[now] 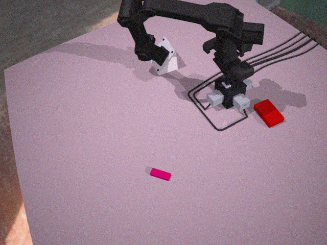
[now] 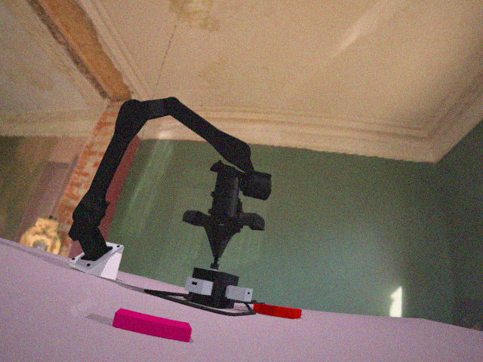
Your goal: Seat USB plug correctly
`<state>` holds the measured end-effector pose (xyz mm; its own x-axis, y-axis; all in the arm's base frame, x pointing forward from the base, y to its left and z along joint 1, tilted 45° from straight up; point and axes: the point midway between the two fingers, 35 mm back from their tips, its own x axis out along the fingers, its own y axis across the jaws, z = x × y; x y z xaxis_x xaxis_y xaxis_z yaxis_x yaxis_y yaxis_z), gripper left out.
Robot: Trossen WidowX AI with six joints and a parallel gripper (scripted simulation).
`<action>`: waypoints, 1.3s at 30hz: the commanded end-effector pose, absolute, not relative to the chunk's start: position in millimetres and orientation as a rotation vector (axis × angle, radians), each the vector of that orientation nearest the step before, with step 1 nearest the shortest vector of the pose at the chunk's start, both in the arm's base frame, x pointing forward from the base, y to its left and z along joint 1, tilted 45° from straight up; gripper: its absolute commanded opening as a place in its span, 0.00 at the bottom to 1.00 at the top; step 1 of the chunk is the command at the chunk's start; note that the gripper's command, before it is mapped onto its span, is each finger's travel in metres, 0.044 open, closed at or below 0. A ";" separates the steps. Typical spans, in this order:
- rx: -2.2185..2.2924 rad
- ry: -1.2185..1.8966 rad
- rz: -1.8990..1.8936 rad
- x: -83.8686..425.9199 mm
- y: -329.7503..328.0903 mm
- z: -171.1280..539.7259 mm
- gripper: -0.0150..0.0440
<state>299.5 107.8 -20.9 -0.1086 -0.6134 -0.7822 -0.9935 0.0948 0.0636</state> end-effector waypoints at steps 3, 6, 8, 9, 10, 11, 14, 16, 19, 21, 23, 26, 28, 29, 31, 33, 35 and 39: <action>-1.583 1.790 0.833 299.2 106.3 -21.8 0.25; -1.583 1.790 0.833 299.2 106.0 -22.1 0.25; -1.583 1.790 0.833 299.1 105.9 -22.3 0.25; -1.583 1.790 0.833 299.1 105.8 -22.3 0.25; -1.583 1.790 0.833 299.1 105.7 -22.4 0.25; -1.583 1.790 0.833 299.1 105.6 -22.5 0.25; -1.583 1.790 0.833 299.1 105.4 -22.8 0.25; -1.583 1.790 0.833 299.0 105.2 -22.9 0.25; -1.583 1.790 0.833 299.0 105.0 -23.2 0.25; -1.584 1.790 0.833 299.0 104.8 -23.4 0.25; -1.584 1.790 0.833 299.0 104.6 -23.6 0.25; -1.584 1.790 0.833 298.9 104.4 -23.8 0.25; -1.584 1.790 0.833 298.9 104.2 -24.0 0.25; -1.584 1.790 0.833 298.9 104.1 -24.1 0.25; -1.584 1.790 0.833 298.8 104.0 -24.2 0.25; -1.584 1.790 0.833 298.8 103.8 -24.4 0.25; -1.584 1.790 0.833 298.8 103.6 -24.6 0.25; -1.584 1.790 0.833 298.8 103.5 -24.8 0.25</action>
<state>299.1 106.4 -23.7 -0.1061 -0.6115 -0.7841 -0.9938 0.0918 0.0629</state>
